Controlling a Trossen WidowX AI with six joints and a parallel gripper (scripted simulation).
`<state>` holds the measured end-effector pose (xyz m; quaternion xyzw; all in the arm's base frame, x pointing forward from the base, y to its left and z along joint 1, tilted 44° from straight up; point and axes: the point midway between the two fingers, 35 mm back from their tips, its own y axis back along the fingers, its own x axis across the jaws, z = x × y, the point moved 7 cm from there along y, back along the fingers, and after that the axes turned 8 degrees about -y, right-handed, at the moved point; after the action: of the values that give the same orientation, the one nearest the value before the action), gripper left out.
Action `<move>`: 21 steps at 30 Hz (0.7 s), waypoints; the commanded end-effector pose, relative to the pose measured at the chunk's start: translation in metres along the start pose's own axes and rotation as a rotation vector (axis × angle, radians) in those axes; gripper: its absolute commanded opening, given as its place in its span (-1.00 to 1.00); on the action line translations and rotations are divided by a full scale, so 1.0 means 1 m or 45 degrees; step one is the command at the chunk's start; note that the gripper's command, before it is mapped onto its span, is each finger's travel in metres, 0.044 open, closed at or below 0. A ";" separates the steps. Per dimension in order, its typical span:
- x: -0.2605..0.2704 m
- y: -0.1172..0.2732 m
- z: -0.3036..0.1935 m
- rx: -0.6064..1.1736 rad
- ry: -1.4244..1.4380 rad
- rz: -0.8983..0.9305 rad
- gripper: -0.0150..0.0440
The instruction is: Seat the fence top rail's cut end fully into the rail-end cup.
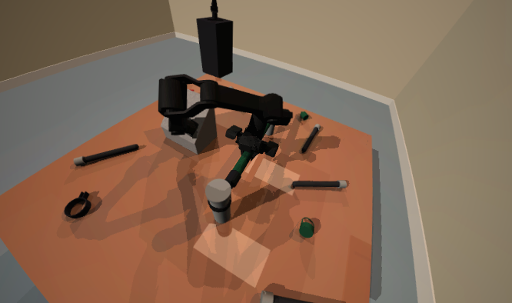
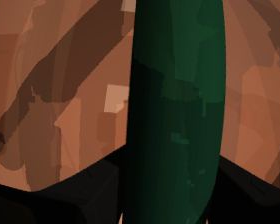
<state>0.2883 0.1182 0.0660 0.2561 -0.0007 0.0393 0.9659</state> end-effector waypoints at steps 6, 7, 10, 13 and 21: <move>0.000 0.007 -0.004 0.003 -0.001 0.003 0.67; 0.000 0.010 -0.005 0.004 -0.001 0.003 0.75; -0.001 0.021 -0.011 0.006 0.000 0.003 1.00; -0.003 0.033 -0.018 0.007 0.000 0.003 1.00; -0.007 0.054 -0.024 0.022 0.014 0.028 1.00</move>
<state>0.2777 0.1726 0.0676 0.2585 0.0012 0.0469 0.9649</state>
